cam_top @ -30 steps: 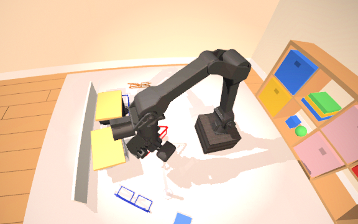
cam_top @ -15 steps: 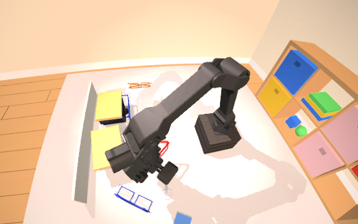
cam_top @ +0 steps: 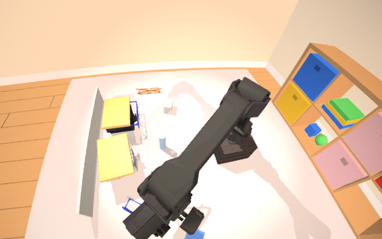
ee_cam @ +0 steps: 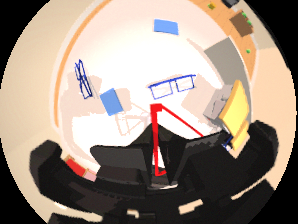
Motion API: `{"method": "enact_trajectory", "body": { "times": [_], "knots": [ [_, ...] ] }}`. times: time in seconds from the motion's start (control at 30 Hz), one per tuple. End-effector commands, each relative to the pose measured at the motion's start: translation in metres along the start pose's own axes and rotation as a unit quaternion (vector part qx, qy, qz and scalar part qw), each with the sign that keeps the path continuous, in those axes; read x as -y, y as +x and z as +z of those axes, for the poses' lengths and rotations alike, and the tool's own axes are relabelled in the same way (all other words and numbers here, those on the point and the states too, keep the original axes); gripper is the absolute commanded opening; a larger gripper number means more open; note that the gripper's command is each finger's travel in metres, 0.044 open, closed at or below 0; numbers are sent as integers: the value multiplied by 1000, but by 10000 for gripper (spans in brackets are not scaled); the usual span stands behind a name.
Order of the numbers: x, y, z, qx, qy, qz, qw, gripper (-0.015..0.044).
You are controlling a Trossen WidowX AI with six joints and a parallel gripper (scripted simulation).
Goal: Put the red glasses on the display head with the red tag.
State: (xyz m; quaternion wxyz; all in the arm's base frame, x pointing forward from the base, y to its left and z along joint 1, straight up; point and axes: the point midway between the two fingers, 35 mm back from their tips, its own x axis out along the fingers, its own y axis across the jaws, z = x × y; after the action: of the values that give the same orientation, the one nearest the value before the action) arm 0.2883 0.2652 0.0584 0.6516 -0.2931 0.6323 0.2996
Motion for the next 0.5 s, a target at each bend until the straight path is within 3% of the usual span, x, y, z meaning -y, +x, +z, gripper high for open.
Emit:
{"method": "enact_trajectory", "body": {
  "times": [0.0, 0.2, 0.47],
  "knots": [
    [-26, 0, 11, 0, 0, 1, 1000, 0],
    [-63, 1, 22, 0, 0, 2, 1000, 0],
    [-65, 16, 24, 0, 0, 2, 1000, 0]
  ]
}}
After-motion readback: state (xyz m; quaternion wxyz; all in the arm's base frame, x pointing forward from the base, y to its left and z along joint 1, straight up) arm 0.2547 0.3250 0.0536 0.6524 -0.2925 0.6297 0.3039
